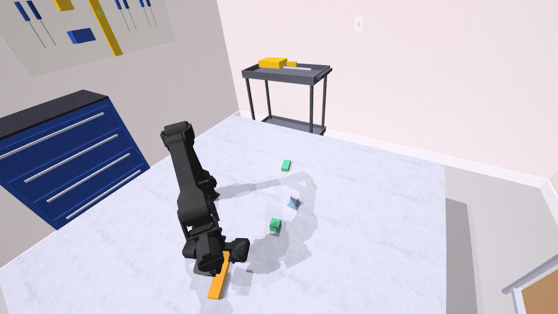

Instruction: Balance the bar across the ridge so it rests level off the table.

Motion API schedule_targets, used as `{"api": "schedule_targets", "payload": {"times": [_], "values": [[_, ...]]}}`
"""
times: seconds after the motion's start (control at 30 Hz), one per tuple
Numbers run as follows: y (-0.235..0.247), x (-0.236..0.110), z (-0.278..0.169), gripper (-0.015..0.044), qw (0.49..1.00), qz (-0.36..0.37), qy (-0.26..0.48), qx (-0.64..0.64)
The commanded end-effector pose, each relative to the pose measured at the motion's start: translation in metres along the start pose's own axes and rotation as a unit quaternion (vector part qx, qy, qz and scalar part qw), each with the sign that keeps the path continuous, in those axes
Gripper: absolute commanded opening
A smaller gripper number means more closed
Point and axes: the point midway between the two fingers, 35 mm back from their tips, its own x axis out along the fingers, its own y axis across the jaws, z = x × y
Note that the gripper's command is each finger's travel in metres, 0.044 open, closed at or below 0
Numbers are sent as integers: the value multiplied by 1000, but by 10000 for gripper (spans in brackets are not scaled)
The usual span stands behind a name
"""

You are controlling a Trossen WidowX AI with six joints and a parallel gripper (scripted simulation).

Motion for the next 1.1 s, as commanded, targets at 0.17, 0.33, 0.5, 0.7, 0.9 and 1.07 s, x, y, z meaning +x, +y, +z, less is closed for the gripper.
{"api": "schedule_targets", "payload": {"times": [0.17, 0.33, 0.5, 0.7, 0.9, 1.07], "values": [[-2, 11, -2, 315, 1000, -5, 5, 2], [-2, 11, -2, 315, 1000, -5, 5, 2], [-2, 11, -2, 315, 1000, -5, 5, 2], [-1, 10, -2, 210, 1000, -3, 4, 0], [-1, 10, -2, 131, 1000, -3, 4, 0], [-1, 9, -2, 78, 1000, -3, 4, 0]]}}
